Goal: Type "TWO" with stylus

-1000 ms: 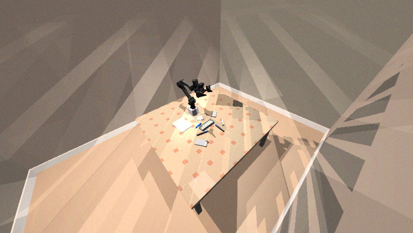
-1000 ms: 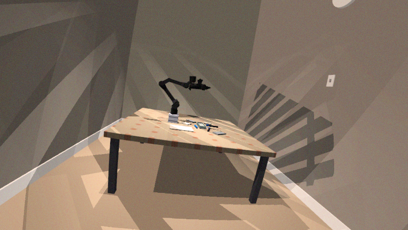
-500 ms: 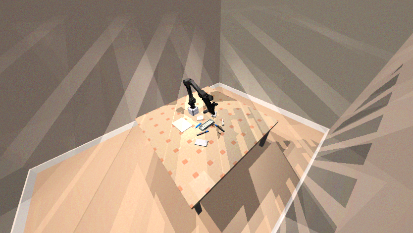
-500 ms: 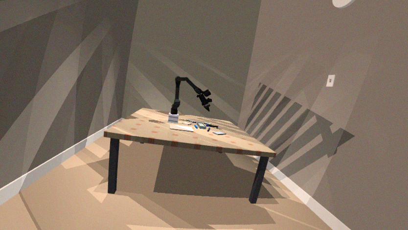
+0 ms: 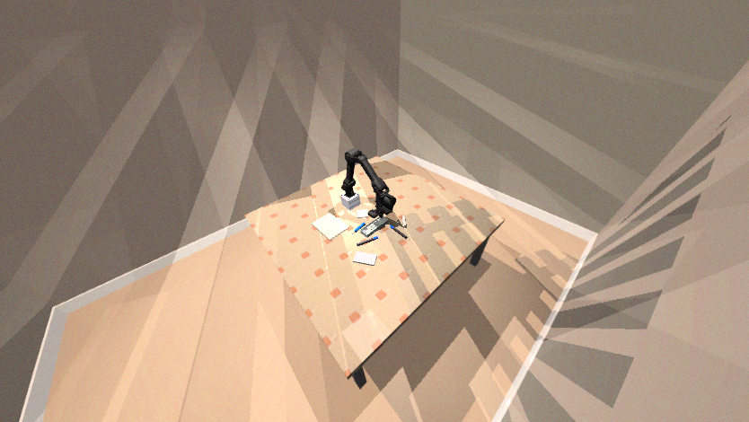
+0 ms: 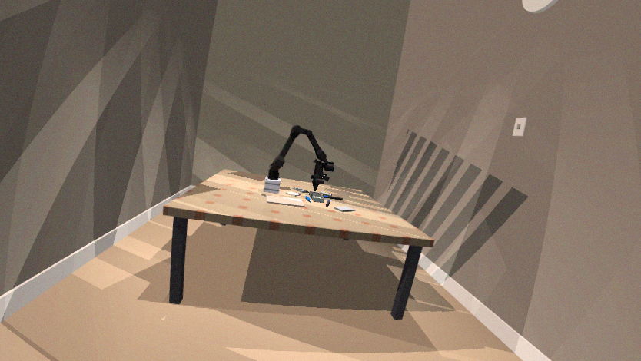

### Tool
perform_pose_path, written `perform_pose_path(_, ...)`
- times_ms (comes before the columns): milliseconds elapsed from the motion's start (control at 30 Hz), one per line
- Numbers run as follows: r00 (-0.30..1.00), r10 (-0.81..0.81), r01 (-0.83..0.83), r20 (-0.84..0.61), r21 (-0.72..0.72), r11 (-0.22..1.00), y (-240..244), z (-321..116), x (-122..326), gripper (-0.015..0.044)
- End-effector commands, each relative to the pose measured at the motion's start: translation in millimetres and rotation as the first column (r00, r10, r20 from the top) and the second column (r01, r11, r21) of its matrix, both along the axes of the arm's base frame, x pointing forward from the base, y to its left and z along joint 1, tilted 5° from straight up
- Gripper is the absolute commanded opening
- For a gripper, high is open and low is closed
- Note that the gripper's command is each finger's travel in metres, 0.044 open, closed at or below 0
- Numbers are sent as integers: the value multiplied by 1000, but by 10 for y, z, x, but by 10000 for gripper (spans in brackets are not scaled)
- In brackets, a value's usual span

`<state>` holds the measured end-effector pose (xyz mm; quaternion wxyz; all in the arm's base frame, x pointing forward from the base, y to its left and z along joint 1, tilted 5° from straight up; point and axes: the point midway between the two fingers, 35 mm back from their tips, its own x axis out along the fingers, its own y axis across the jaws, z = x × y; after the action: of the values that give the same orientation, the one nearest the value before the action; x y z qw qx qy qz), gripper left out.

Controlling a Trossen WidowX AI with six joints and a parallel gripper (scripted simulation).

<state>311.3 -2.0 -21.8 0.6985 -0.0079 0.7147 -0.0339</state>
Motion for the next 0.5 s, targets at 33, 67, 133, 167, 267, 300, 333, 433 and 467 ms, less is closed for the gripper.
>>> perform_pose_path(33,1000,-5,5,2,-4,1000,-4,16,22,0)
perform_pose_path(67,1000,-5,5,2,-4,1000,-31,18,23,0)
perform_pose_path(133,1000,-5,5,2,-6,1000,-245,32,27,0)
perform_pose_path(167,1000,-5,5,2,-8,1000,-406,43,20,0)
perform_pose_path(267,1000,-5,5,2,-11,1000,-648,60,-6,0)
perform_pose_path(300,1000,-5,5,2,-11,1000,-648,60,-6,0)
perform_pose_path(333,1000,-5,5,2,-11,1000,-648,60,-6,0)
perform_pose_path(433,1000,-5,5,2,-11,1000,-648,60,-6,0)
perform_pose_path(467,1000,-5,5,2,-11,1000,-648,60,-6,0)
